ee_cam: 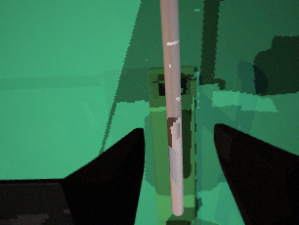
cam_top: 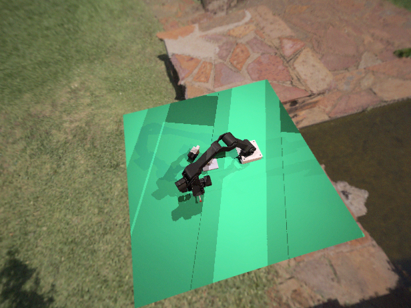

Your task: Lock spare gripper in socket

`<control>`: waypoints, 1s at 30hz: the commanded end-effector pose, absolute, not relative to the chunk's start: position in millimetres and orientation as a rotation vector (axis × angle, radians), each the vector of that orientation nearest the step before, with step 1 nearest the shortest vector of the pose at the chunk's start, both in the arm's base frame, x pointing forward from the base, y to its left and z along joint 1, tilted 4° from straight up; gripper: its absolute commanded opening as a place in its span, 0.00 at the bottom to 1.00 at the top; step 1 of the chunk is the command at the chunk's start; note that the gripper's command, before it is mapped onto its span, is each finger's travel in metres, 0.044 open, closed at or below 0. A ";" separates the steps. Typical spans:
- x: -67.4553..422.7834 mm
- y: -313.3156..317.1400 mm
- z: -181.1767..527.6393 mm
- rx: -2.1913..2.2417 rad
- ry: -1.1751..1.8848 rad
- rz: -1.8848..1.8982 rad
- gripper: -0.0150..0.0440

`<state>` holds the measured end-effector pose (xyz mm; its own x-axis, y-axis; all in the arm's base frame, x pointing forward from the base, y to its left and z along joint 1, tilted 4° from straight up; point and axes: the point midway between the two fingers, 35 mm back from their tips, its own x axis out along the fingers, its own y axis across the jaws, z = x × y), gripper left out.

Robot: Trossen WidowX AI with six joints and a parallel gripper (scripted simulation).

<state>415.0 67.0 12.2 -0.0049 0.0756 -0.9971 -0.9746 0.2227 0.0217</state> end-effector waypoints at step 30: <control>411.4 64.2 -17.2 -0.988 1.263 1.088 0.25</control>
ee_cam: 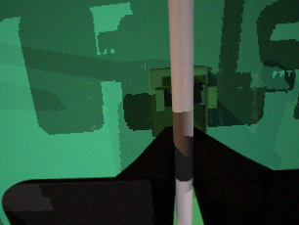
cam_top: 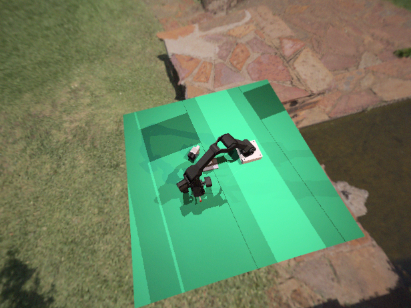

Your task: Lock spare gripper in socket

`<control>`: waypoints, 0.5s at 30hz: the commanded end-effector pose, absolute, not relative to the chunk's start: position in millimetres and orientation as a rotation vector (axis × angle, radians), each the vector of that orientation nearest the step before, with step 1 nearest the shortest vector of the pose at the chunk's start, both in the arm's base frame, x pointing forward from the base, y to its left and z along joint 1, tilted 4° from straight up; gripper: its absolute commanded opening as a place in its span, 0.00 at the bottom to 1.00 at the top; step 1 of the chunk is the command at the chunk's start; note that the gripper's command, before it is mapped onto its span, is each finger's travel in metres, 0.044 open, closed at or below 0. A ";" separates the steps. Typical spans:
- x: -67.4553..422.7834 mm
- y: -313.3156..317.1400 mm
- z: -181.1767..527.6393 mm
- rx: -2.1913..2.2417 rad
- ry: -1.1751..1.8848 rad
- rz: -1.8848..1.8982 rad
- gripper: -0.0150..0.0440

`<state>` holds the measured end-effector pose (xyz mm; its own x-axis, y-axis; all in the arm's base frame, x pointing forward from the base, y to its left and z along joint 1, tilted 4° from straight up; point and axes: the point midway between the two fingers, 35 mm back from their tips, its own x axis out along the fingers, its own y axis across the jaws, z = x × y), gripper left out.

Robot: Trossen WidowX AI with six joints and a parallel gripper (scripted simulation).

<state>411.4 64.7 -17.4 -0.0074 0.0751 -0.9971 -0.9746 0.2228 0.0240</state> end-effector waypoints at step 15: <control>408.8 64.8 0.4 -0.978 1.276 1.094 0.25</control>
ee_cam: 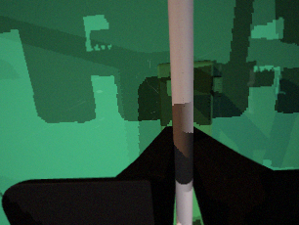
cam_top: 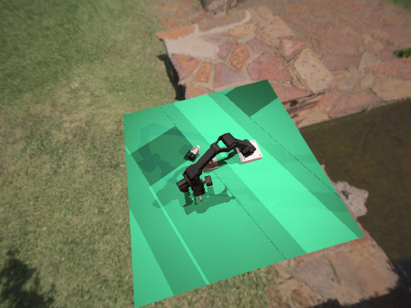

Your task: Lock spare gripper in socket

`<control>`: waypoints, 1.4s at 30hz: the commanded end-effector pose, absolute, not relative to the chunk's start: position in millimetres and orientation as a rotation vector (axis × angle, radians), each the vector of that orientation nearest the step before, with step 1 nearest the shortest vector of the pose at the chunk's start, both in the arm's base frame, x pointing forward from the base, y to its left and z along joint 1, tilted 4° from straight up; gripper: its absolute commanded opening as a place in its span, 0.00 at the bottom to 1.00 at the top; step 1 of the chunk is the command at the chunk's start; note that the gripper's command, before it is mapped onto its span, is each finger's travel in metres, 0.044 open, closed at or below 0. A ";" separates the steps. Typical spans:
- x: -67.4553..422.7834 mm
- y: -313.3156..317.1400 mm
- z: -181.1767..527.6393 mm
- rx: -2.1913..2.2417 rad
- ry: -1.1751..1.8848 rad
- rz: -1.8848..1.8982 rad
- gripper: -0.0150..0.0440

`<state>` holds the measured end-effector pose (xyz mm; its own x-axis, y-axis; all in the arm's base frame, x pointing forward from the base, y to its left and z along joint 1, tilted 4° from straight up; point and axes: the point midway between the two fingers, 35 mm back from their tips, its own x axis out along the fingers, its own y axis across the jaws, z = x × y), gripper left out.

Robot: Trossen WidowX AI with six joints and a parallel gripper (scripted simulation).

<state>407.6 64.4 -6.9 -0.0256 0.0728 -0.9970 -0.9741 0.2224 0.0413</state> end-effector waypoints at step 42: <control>400.8 7.5 20.4 -0.972 1.299 1.104 0.25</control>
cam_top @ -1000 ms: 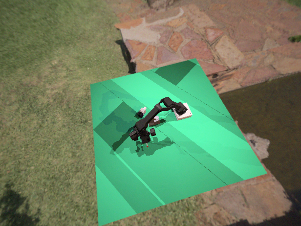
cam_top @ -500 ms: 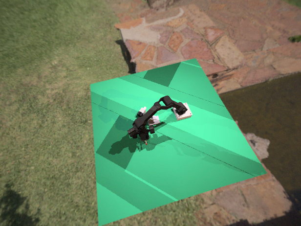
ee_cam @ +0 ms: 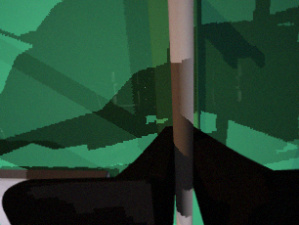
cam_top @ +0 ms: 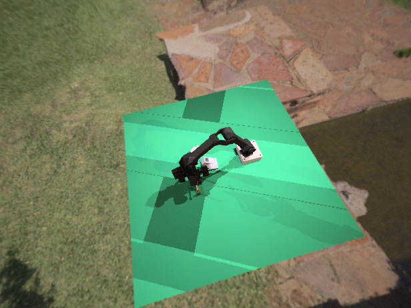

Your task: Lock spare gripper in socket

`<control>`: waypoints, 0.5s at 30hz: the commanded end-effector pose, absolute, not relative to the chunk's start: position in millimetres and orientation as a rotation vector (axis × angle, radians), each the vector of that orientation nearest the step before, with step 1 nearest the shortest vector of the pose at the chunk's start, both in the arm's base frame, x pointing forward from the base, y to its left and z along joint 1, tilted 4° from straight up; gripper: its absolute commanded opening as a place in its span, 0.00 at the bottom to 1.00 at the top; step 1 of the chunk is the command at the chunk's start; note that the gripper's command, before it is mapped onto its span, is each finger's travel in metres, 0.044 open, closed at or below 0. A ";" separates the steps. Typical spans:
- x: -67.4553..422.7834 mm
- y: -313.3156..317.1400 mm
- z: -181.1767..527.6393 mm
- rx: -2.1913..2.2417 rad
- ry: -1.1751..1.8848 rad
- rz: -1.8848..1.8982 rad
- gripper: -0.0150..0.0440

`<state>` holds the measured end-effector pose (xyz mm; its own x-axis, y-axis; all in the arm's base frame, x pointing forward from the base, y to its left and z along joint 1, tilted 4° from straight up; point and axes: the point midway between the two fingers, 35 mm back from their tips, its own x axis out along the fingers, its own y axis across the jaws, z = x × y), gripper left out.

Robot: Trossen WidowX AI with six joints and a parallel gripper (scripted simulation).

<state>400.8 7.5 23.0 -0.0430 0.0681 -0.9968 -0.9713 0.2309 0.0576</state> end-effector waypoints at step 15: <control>400.1 6.4 -3.4 -0.970 1.302 1.108 0.25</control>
